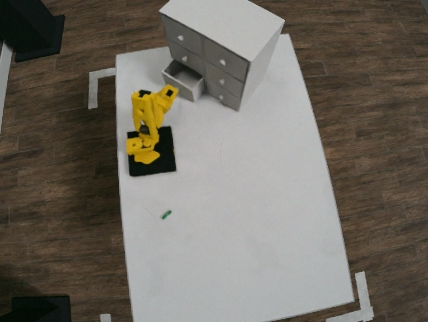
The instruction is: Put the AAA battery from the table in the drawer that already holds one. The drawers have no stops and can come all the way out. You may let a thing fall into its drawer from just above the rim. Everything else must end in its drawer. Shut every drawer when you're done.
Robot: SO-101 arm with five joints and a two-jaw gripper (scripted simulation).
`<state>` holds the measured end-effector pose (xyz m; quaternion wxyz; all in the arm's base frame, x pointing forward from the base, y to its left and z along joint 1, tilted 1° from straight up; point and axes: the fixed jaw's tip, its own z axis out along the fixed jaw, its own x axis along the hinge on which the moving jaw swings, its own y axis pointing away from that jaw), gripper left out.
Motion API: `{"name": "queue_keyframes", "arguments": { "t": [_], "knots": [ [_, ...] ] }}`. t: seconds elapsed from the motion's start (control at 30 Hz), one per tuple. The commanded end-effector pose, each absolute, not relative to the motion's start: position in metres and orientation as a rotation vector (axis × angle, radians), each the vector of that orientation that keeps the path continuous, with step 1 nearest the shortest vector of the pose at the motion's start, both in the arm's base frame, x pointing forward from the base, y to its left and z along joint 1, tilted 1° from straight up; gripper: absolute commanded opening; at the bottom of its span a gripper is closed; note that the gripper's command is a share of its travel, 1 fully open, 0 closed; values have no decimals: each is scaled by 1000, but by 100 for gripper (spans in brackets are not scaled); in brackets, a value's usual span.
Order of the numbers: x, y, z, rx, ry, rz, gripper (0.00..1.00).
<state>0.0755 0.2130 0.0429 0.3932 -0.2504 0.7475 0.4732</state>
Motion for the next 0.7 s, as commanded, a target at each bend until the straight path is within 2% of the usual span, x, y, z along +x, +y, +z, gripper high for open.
{"name": "queue_keyframes", "arguments": {
  "t": [0.0,0.67],
  "knots": [
    [73,212,40,-659,1903,1193,21],
    [79,227,31,-787,1971,1051,21]
  ]
}}
